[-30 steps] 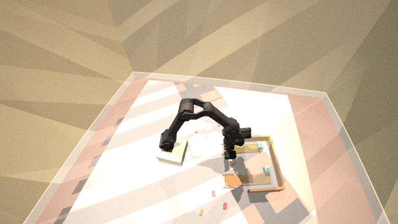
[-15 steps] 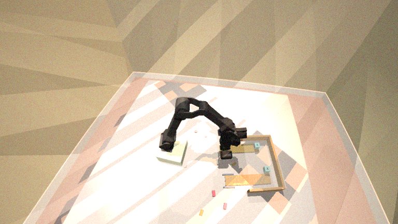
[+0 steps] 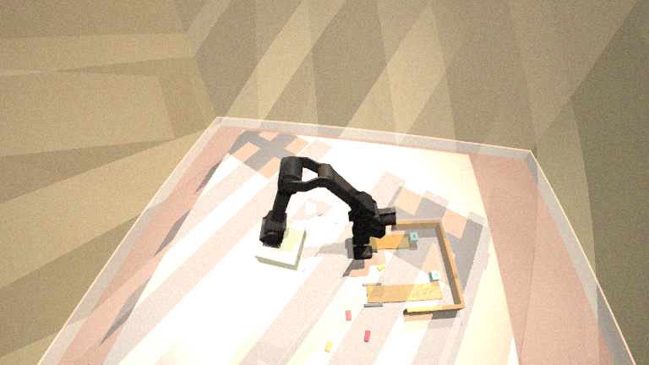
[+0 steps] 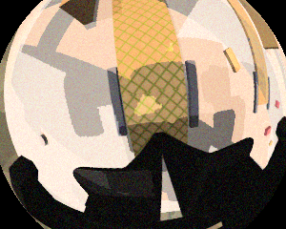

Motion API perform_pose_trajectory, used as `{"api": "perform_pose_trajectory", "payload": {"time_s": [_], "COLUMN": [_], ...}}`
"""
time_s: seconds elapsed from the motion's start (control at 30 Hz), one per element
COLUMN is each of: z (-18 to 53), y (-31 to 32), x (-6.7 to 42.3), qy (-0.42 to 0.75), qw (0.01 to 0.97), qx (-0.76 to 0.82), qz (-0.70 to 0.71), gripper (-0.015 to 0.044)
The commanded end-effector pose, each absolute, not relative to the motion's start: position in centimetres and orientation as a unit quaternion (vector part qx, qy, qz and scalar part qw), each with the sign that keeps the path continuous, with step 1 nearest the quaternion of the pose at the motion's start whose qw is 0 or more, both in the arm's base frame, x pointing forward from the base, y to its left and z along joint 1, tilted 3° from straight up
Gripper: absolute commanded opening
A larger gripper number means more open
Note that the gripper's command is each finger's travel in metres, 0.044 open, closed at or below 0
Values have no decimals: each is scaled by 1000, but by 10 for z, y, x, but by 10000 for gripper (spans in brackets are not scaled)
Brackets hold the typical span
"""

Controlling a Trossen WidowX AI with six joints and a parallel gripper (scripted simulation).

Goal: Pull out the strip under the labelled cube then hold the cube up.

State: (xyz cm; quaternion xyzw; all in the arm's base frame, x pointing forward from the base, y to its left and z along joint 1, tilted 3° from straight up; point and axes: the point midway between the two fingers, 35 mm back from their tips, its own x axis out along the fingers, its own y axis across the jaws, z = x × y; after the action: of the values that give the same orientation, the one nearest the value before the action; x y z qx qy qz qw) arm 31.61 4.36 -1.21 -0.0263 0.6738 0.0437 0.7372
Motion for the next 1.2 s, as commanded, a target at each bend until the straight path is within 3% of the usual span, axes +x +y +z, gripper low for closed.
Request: {"api": "perform_pose_trajectory", "payload": {"time_s": [0.0,1.17], "z": [-17,-21], "y": [42,39], "x": [302,250], "qy": [683,684], "qw": [729,728], "qx": [-26,-26], "qz": [41,41], "gripper": [0,0]}}
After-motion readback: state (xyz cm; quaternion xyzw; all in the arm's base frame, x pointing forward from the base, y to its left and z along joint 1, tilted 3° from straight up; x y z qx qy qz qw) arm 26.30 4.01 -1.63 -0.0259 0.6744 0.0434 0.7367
